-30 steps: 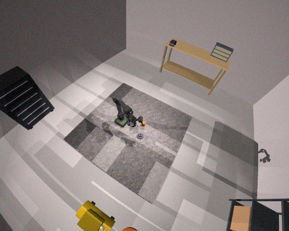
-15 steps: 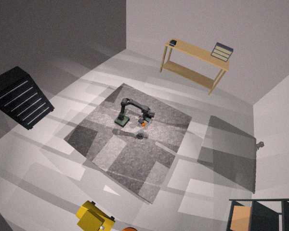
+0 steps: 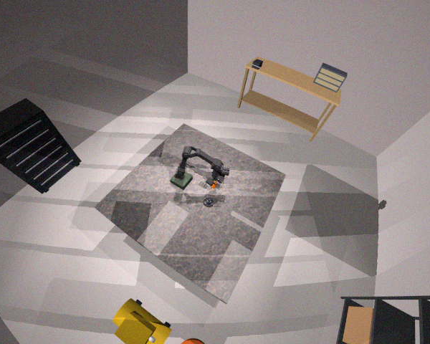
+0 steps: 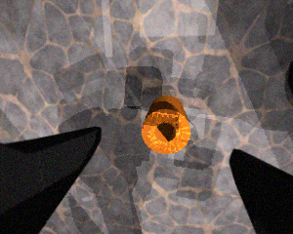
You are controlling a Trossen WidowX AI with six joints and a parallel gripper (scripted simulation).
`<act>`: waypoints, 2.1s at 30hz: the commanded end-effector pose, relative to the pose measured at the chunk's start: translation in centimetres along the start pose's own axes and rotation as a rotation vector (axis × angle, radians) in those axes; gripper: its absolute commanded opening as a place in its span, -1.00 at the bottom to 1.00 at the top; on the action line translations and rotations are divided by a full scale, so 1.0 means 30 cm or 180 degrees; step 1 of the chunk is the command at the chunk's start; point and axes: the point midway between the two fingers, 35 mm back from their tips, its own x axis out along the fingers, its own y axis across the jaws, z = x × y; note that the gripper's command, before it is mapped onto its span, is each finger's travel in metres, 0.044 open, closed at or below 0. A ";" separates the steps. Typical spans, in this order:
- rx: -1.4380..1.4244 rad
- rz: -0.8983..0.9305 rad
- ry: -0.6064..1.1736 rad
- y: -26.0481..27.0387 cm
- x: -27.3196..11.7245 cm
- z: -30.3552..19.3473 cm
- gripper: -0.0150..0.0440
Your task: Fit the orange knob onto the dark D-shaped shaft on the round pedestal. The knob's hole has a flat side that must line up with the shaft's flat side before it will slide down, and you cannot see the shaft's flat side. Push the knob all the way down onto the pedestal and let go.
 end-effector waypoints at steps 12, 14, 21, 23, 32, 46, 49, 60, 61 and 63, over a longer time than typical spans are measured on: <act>-0.0014 -0.0012 0.0001 -0.001 0.082 -0.001 1.00; -0.0014 -0.0012 0.0001 0.000 0.093 0.000 1.00; -0.0014 -0.0012 0.0001 0.000 0.131 0.000 1.00; -0.0014 -0.0012 0.0001 0.000 0.142 0.000 1.00; -0.0014 -0.0013 0.0002 -0.001 0.190 -0.002 1.00; -0.0014 -0.0013 0.0002 -0.004 0.255 -0.008 1.00; -0.0014 -0.0013 0.0002 -0.004 0.255 -0.008 0.73; -0.0014 -0.0013 0.0002 -0.004 0.255 -0.008 0.09; -0.0014 -0.0013 0.0002 -0.004 0.255 -0.008 0.06; -0.0014 -0.0013 0.0002 -0.004 0.255 -0.008 -0.05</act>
